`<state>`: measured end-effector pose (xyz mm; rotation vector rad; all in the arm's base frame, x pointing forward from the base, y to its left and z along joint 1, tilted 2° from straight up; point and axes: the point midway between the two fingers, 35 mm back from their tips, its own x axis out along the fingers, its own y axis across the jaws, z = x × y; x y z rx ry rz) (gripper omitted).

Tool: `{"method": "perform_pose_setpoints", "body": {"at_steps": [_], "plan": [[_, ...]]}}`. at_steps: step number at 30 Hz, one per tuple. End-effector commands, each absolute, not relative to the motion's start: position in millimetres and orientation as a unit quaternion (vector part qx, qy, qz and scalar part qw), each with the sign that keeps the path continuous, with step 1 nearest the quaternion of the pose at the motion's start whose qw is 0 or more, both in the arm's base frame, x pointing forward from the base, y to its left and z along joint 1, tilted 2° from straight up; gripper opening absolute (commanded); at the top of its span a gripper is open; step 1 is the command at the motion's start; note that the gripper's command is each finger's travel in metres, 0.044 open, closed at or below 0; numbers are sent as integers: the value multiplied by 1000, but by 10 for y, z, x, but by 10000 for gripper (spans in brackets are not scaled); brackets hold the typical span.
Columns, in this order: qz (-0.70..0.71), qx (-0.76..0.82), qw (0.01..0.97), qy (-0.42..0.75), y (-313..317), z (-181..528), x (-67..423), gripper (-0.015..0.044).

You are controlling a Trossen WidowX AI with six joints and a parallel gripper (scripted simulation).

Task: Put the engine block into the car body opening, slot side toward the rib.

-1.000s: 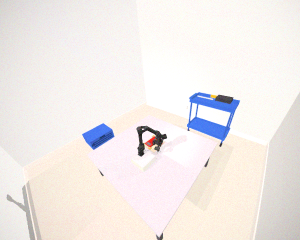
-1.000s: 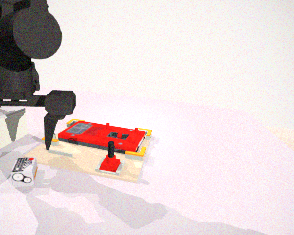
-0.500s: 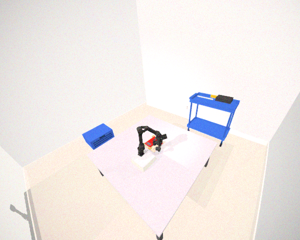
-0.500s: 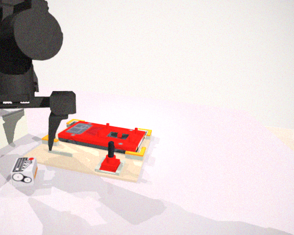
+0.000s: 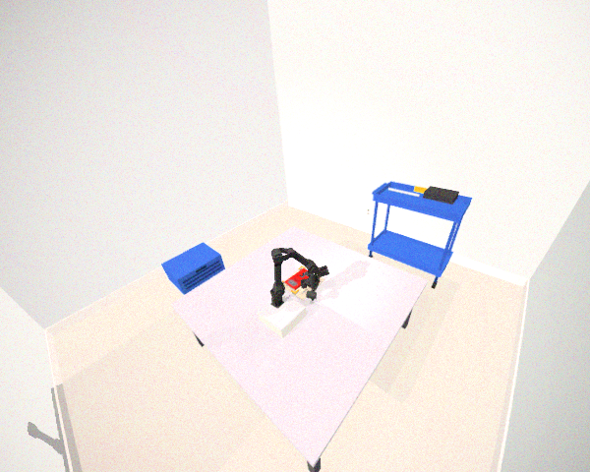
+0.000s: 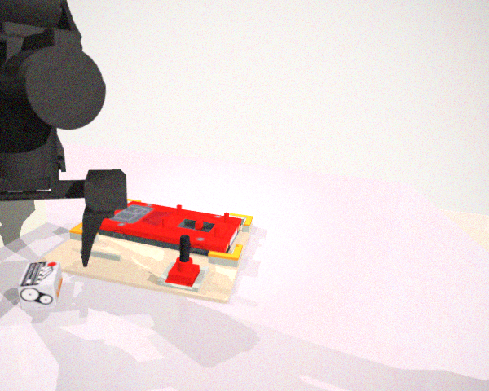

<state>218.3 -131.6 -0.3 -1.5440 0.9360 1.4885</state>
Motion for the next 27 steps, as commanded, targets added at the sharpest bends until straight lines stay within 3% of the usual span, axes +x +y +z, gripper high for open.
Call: {"method": "perform_pose_setpoints", "body": {"at_steps": [1,8,20,27], "plan": [[591,-604,389,367,-1296,-104,2157,440],[591,-604,389,367,-1292,-190,2157,440],[591,-604,389,367,-1292,-190,2157,125],[591,-604,389,367,-1292,-190,2157,78]]}}
